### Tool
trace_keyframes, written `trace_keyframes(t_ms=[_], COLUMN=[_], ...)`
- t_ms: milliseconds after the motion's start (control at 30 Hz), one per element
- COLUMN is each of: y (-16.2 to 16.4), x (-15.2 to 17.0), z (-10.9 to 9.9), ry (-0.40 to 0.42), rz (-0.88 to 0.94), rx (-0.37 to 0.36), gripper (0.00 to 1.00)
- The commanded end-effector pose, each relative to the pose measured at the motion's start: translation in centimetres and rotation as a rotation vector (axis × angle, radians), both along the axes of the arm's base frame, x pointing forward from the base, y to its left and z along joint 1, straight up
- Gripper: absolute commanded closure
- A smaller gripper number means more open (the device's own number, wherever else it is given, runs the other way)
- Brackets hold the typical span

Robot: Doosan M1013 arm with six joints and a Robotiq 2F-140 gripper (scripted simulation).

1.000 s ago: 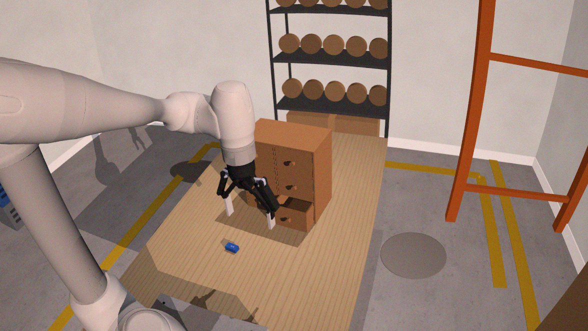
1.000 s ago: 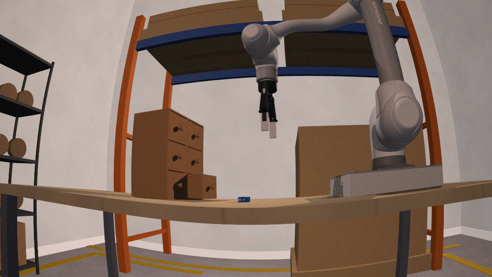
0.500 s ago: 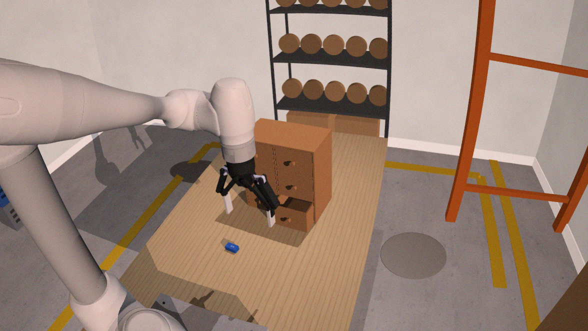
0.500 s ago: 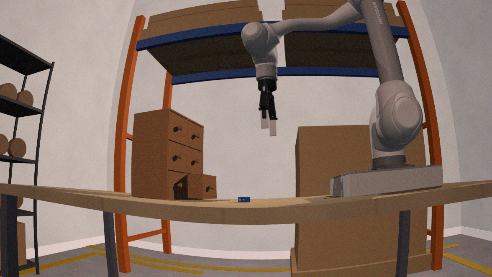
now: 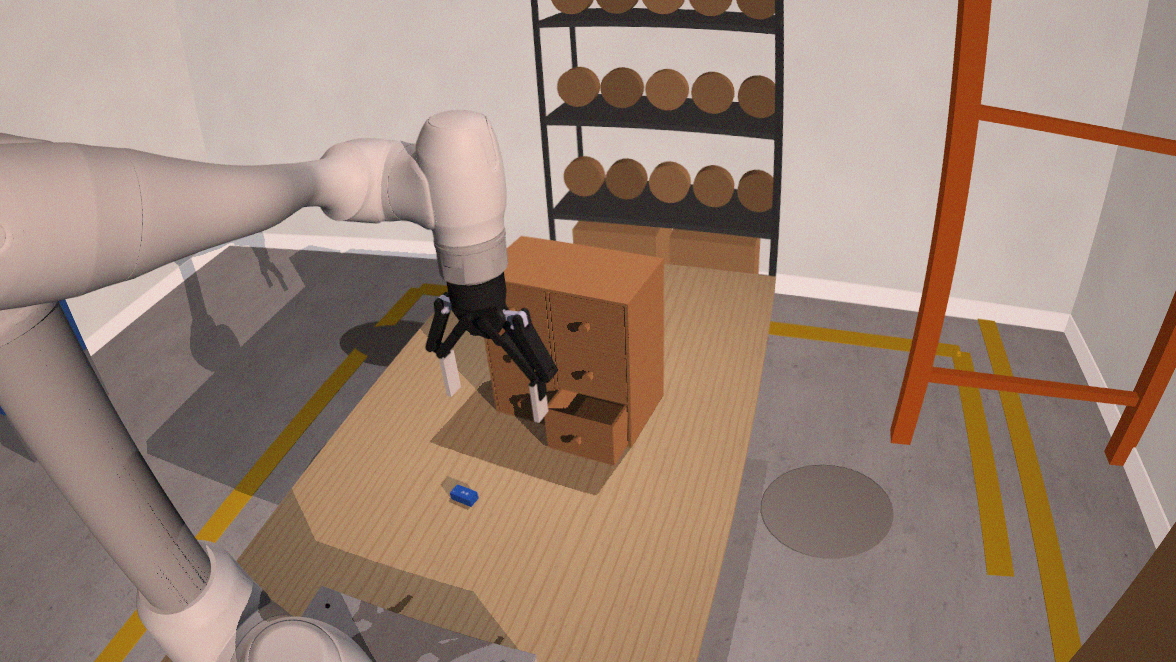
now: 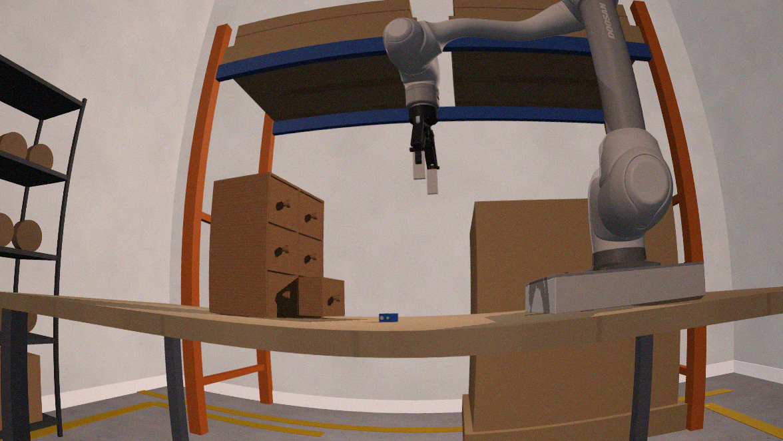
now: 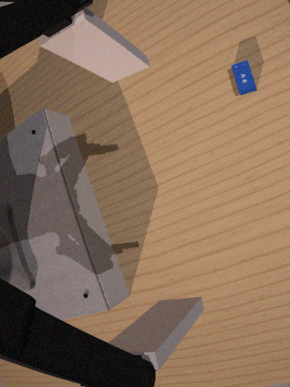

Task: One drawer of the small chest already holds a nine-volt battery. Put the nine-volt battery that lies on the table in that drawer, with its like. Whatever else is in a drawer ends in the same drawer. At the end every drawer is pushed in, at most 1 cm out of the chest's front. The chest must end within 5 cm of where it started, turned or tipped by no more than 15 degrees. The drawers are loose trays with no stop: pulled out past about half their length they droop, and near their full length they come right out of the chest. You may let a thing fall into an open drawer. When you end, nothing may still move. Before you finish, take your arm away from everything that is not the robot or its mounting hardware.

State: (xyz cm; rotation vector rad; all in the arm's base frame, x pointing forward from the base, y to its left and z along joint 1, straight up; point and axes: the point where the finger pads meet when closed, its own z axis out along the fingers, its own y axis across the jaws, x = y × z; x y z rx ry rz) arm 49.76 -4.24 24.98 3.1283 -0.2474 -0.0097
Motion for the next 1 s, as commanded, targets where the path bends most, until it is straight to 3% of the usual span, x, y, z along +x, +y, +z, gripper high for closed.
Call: trace_keyframes(t_ms=[0, 67, 100, 133, 233, 600, 967], y=[-0.1, -0.6, -0.6, -0.9, -1.1, -1.2, -1.7], x=[2.5, 7.5, 7.5, 9.8, 12.3, 13.0, 16.6], z=[0.5, 0.6, 0.6, 0.5, 0.3, -0.3, -4.0], ry=[0.0, 0.0, 0.0, 0.0, 0.0, -0.036, -0.281], rz=[0.007, 0.007, 0.007, 0.007, 0.007, 0.02, 0.11], rx=[0.004, 0.004, 0.004, 0.004, 0.004, -0.004, -0.06], gripper=[0.0, 0.0, 0.0, 0.0, 0.0, 0.0, 0.0])
